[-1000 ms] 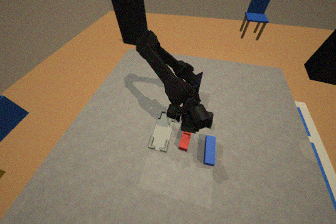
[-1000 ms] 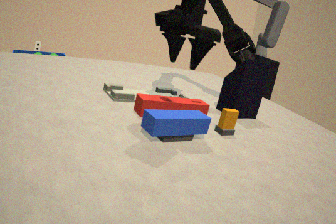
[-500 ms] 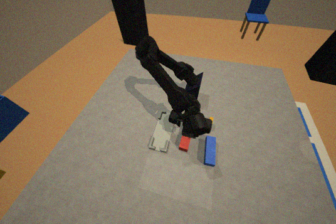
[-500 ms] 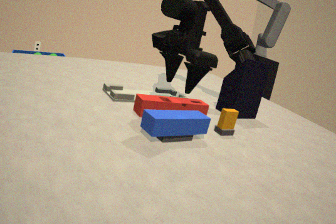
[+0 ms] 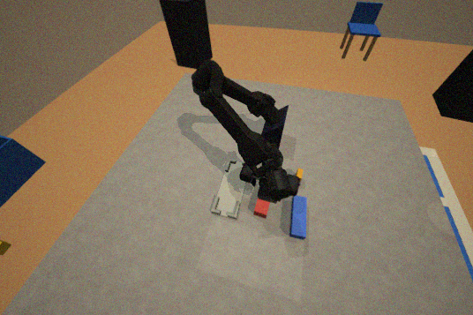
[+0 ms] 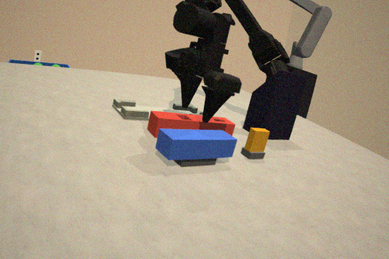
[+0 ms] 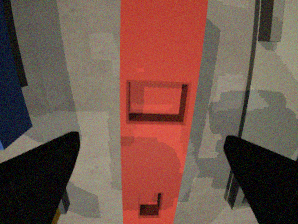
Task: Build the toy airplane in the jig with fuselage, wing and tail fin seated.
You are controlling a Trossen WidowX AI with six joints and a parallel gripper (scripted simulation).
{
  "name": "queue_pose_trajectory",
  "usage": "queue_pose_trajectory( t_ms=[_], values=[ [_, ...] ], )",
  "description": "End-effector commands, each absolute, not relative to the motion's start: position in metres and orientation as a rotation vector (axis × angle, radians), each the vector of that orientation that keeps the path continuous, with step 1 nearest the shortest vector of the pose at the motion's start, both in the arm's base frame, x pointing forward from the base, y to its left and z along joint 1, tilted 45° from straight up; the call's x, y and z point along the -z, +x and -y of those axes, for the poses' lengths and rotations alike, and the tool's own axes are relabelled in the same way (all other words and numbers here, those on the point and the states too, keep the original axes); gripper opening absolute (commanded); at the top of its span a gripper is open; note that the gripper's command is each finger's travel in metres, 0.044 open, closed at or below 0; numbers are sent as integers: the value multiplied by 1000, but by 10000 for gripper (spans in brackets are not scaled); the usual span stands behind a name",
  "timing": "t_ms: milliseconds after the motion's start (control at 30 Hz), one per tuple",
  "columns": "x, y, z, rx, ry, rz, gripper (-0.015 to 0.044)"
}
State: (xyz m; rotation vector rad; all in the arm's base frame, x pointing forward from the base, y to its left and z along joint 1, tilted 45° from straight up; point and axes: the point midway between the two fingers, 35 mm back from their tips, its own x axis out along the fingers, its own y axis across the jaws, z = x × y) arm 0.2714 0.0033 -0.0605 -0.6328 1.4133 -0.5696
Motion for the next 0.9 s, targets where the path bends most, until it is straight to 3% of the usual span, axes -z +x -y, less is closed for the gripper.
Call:
queue_pose_trajectory(
  t_ms=[0,700,867],
  values=[
    [67,269,3,570,-645,-1422,440],
    [88,270,26,573,-647,-1421,440],
    [88,270,26,573,-647,-1421,309]
  ],
)
